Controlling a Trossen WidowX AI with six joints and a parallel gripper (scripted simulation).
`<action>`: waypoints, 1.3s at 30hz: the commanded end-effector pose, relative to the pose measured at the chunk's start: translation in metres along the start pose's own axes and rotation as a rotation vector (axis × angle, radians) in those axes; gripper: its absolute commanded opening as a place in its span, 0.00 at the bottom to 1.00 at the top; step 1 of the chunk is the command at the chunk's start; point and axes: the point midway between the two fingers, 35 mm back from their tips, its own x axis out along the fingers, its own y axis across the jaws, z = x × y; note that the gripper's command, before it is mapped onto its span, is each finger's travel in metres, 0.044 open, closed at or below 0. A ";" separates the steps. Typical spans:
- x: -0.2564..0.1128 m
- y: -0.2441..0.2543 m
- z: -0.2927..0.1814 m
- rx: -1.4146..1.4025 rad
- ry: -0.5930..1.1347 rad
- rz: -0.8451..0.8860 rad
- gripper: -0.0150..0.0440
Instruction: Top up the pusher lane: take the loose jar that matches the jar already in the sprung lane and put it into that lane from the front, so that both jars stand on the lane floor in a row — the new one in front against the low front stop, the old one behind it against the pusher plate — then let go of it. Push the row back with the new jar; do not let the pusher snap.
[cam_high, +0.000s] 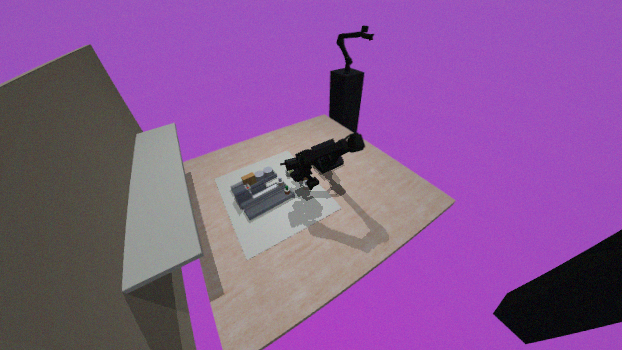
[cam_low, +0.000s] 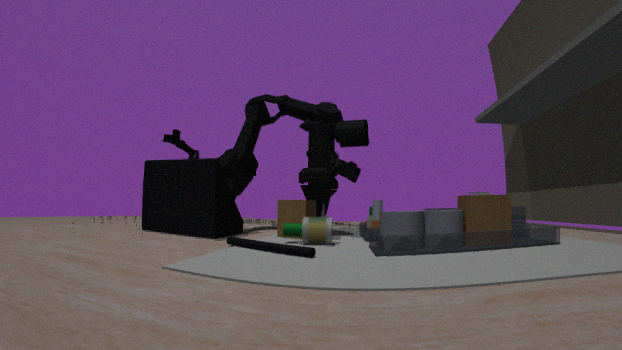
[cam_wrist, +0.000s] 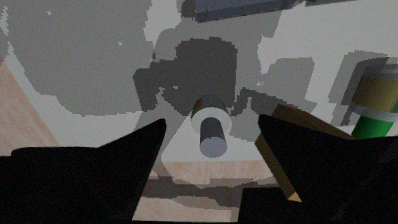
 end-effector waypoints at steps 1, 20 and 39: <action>0.005 0.001 0.000 0.007 -0.001 0.007 1.00; 0.005 0.001 0.000 0.007 -0.001 0.007 0.35; -0.091 0.003 -0.001 0.010 0.001 0.001 0.25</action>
